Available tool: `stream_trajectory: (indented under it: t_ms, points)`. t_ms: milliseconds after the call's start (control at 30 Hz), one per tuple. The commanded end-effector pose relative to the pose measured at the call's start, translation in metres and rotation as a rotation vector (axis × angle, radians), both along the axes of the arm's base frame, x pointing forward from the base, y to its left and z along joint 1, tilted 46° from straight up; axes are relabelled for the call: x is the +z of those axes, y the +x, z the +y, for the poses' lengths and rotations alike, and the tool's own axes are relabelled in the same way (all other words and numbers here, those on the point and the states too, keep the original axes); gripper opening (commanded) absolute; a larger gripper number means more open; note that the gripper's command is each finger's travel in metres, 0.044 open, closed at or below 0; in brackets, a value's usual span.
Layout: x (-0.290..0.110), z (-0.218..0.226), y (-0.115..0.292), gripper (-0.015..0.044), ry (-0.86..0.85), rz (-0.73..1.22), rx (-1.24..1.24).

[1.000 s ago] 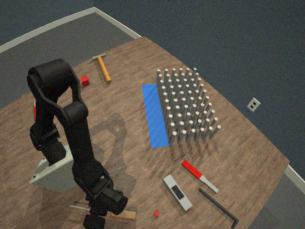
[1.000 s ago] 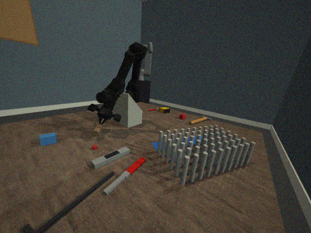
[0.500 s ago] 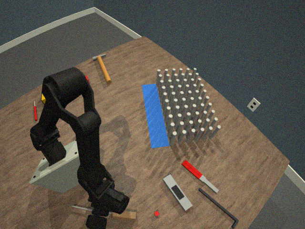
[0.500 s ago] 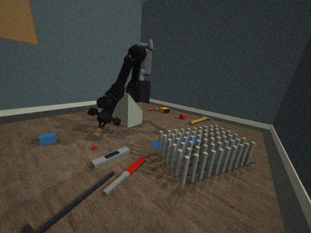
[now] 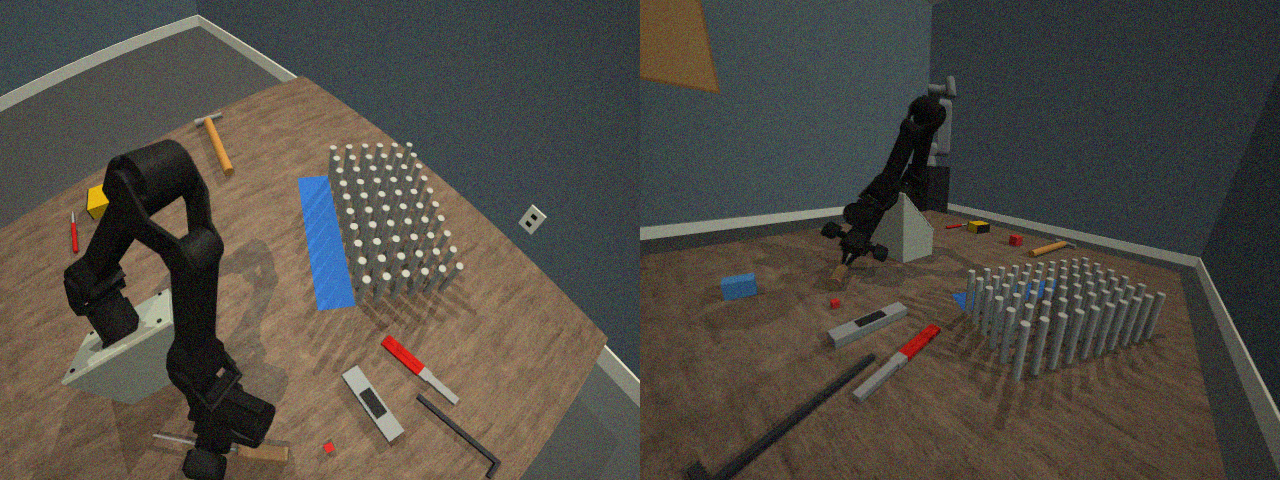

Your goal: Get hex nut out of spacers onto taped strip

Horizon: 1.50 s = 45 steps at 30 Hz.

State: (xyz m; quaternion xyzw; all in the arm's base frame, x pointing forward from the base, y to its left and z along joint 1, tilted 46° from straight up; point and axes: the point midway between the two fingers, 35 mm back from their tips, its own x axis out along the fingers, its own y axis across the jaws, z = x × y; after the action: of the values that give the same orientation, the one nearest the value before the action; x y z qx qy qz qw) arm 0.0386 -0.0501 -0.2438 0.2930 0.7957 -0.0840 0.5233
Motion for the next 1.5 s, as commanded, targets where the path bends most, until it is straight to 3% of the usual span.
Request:
stream_trajectory:
  t_ms: [0,700,1267,1467]
  points:
    - [-0.001,0.006,-0.001,0.0,0.002,-0.001,-0.001]
    - [-0.001,0.007,-0.001,0.0,-0.061,0.013,0.026]
    - [0.0,0.002,0.001,0.044,-0.067,0.013,0.029]
    - [0.016,-0.019,0.003,0.044,-0.078,0.012,0.043]
